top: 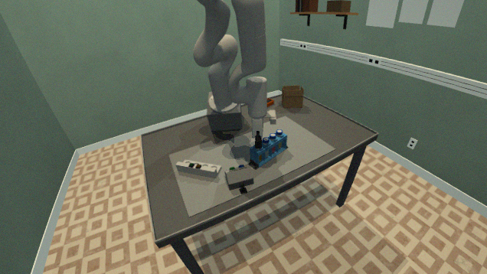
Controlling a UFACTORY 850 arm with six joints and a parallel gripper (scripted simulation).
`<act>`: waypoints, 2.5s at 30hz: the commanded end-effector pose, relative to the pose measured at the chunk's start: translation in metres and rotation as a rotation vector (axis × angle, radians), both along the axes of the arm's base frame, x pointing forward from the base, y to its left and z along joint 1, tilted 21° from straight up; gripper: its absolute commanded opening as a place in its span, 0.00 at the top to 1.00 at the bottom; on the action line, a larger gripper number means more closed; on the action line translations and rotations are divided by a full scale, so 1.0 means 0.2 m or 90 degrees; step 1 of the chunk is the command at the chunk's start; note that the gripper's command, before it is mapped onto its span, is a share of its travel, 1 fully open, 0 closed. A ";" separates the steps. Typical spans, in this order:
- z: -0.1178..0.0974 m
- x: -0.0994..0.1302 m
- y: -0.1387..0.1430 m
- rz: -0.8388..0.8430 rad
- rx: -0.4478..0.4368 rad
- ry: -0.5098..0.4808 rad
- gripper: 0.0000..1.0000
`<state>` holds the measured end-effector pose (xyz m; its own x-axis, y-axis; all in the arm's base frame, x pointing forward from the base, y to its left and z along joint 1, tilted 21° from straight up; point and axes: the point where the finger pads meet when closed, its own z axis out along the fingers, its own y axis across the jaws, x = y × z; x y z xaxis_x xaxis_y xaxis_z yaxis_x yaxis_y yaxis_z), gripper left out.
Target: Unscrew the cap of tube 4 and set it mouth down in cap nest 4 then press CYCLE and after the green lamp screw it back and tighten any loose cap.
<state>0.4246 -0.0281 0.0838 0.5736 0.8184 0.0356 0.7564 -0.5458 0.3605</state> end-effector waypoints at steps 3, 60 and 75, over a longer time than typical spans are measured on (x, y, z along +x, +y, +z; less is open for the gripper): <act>0.00 0.00 0.00 0.000 0.000 -0.001 1.00; 0.00 0.00 0.00 0.932 -0.315 0.179 0.54; 0.00 0.00 0.00 0.734 -0.248 0.141 0.54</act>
<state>0.4244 -0.0279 0.0842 -0.7016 0.6185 -0.3538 0.6412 0.7646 0.0652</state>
